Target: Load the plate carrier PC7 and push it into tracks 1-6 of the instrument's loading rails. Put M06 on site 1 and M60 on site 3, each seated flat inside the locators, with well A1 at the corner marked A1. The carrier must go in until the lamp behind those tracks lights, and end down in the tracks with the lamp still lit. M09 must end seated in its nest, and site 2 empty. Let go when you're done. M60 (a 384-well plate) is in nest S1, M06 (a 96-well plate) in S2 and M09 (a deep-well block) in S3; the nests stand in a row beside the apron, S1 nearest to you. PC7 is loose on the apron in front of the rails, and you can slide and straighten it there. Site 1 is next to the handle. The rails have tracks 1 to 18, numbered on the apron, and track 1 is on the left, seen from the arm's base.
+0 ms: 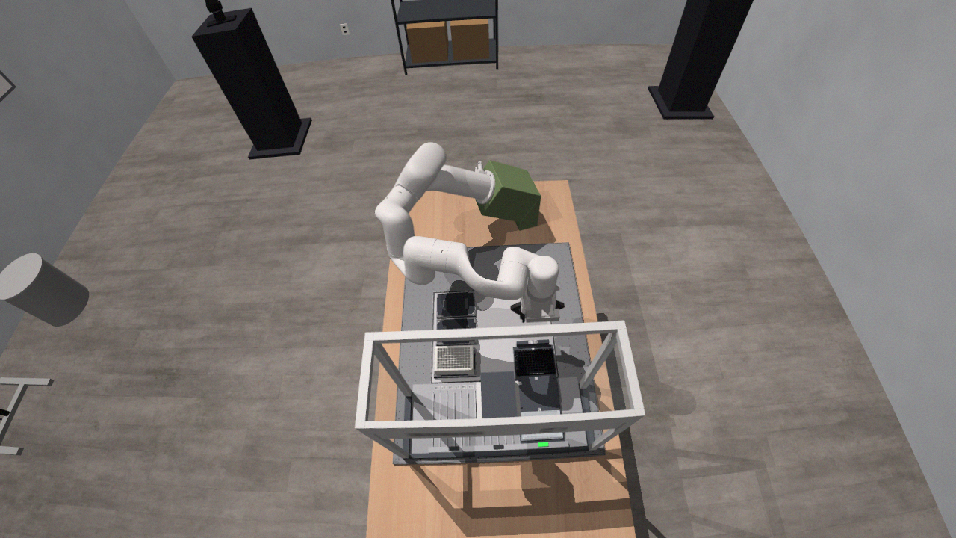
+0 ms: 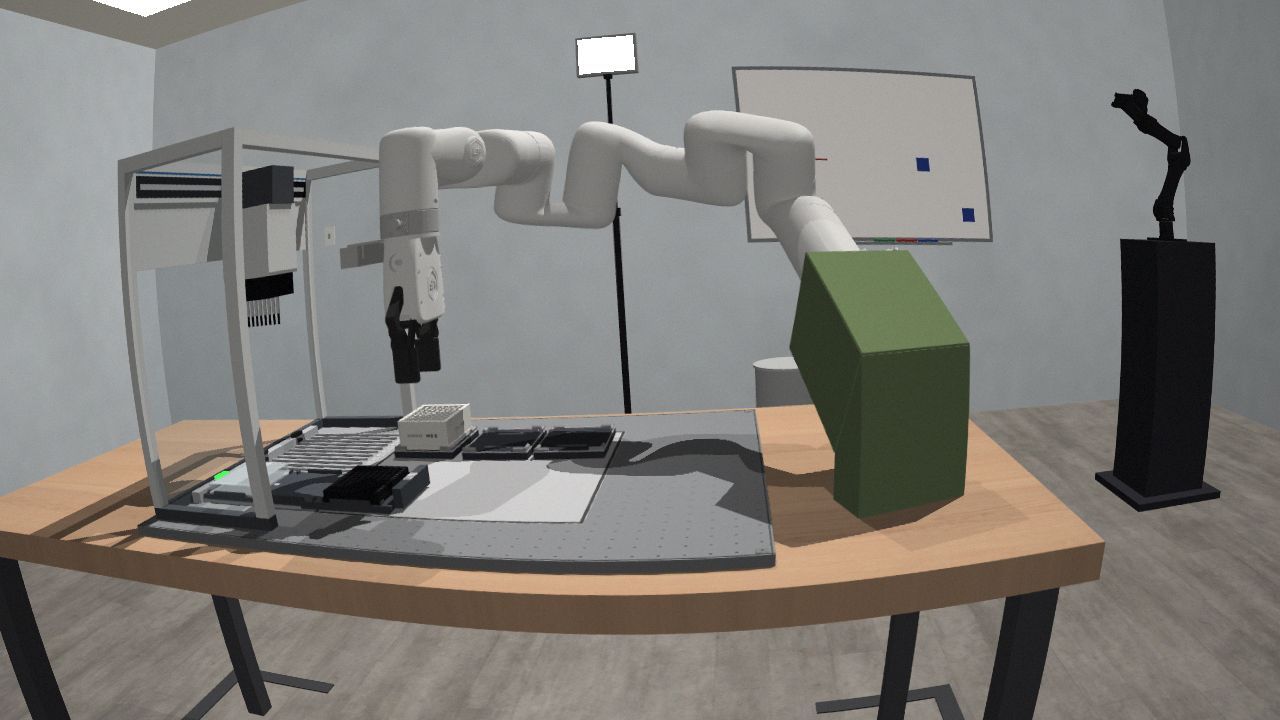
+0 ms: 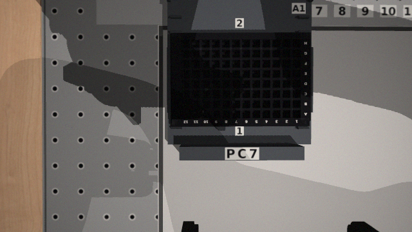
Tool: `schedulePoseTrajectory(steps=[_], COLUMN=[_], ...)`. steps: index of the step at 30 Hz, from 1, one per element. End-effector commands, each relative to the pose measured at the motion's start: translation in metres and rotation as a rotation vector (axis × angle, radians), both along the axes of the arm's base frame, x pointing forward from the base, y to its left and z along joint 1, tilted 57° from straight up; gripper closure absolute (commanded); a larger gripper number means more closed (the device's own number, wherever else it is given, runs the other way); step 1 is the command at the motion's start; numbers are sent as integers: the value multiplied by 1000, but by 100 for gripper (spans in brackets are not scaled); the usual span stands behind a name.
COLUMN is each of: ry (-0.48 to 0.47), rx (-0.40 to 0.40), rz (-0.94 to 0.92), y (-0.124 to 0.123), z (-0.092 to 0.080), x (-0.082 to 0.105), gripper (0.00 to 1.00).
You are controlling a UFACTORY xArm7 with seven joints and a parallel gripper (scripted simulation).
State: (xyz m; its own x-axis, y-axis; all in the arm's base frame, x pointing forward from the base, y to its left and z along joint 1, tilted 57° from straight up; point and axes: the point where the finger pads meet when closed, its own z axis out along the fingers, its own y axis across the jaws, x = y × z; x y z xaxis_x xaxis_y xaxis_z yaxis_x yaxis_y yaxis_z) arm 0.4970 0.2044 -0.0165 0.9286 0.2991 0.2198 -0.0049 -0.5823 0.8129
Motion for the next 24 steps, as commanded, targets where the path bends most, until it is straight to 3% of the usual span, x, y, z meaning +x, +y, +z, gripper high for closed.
schedulePoseTrajectory(steps=[1, 24], ry=[-1, -1], rx=[5, 5], rz=[5, 5], y=[9, 13], z=[5, 8], x=[-3, -5], gripper=[18, 18])
